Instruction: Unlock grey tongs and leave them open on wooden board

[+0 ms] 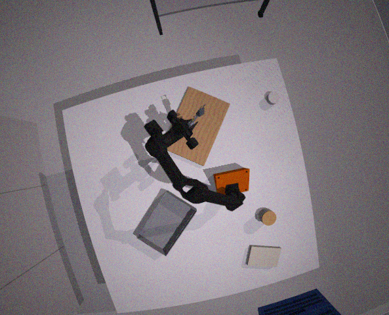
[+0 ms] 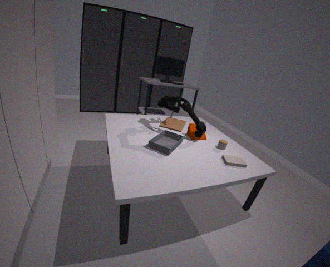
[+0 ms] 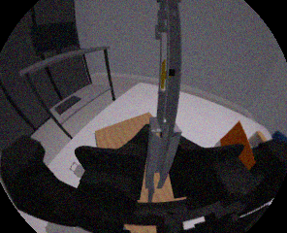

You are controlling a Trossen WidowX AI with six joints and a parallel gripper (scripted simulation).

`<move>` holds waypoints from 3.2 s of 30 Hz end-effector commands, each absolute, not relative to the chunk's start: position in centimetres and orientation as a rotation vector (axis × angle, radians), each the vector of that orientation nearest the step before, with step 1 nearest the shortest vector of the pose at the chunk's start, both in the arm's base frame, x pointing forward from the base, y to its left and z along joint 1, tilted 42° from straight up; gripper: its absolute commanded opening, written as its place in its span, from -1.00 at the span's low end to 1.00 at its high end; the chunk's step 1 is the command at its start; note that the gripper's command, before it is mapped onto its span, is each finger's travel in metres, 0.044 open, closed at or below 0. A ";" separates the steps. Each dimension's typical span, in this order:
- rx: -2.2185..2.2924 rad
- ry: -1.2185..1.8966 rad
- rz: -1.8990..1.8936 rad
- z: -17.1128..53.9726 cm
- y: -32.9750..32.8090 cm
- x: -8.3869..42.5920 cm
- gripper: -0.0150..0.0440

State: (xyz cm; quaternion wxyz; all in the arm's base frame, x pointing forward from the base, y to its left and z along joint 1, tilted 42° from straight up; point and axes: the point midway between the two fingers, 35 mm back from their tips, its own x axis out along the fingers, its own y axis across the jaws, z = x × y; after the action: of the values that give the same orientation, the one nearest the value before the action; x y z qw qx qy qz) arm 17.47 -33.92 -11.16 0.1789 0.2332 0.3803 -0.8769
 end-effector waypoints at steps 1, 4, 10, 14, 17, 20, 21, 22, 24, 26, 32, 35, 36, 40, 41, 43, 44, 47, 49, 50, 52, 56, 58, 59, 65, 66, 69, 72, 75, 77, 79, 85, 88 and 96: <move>0.650 1.054 -2.482 -10.9 -34.2 17.5 -1.00; 0.650 1.054 -2.482 -10.9 -34.2 17.5 -1.00; 0.650 1.054 -2.482 -10.9 -34.2 17.5 -1.00; 0.650 1.054 -2.482 -10.9 -34.2 17.5 -1.00; 0.650 1.054 -2.482 -10.9 -34.2 17.5 -1.00; 0.650 1.054 -2.482 -10.9 -34.2 17.5 -1.00; 0.650 1.054 -2.482 -10.9 -34.2 17.5 -1.00; 0.650 1.054 -2.482 -10.9 -34.2 17.5 -1.00; 0.657 1.058 -2.483 -10.9 -34.1 17.5 -1.00; 0.692 1.078 -2.485 -11.1 -34.1 17.3 -1.00; 0.941 1.197 -2.483 -12.2 -33.7 16.0 -1.00; 1.089 1.253 -2.465 -12.7 -33.5 15.4 -1.00; 1.140 1.270 -2.456 -12.8 -33.4 15.3 -1.00; 1.346 1.328 -2.408 -13.3 -33.2 14.8 -1.00; 1.398 1.339 -2.393 -13.4 -33.2 14.7 -1.00; 1.504 1.359 -2.358 -13.6 -33.2 14.6 -1.00; 1.557 1.366 -2.338 -13.7 -33.2 14.5 -1.00; 1.706 1.381 -2.276 -13.8 -33.2 14.4 -1.00; 1.805 1.385 -2.229 -13.9 -33.2 14.4 -1.00; 1.855 1.385 -2.204 -13.9 -33.3 14.4 -1.00; 1.953 1.381 -2.150 -13.9 -33.4 14.3 -1.00; 2.145 1.358 -2.029 -13.8 -33.8 14.4 -1.00; 2.229 1.340 -1.971 -13.7 -34.1 14.4 -1.00; 2.251 1.335 -1.955 -13.6 -34.1 14.4 -1.00; 2.258 1.333 -1.949 -13.6 -34.1 14.4 -1.00; 2.258 1.333 -1.949 -13.6 -34.1 14.4 -1.00; 2.258 1.333 -1.949 -13.6 -34.1 14.4 -1.00; 2.258 1.333 -1.949 -13.8 -34.0 14.4 -1.00; 2.258 1.332 -1.949 -14.2 -33.8 14.4 -1.00; 2.258 1.332 -1.949 -14.5 -33.6 14.4 -1.00; 2.258 1.332 -1.949 -14.8 -33.4 14.4 -1.00; 2.258 1.332 -1.949 -15.6 -32.9 14.4 -1.00; 2.258 1.332 -1.948 -16.0 -32.6 14.4 -1.00; 2.259 1.332 -1.948 -17.0 -31.7 14.4 -1.00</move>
State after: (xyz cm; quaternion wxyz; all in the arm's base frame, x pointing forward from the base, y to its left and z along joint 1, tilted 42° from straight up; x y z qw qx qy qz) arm 14.26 -31.96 -16.80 -0.0625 0.6883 0.4103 -0.5950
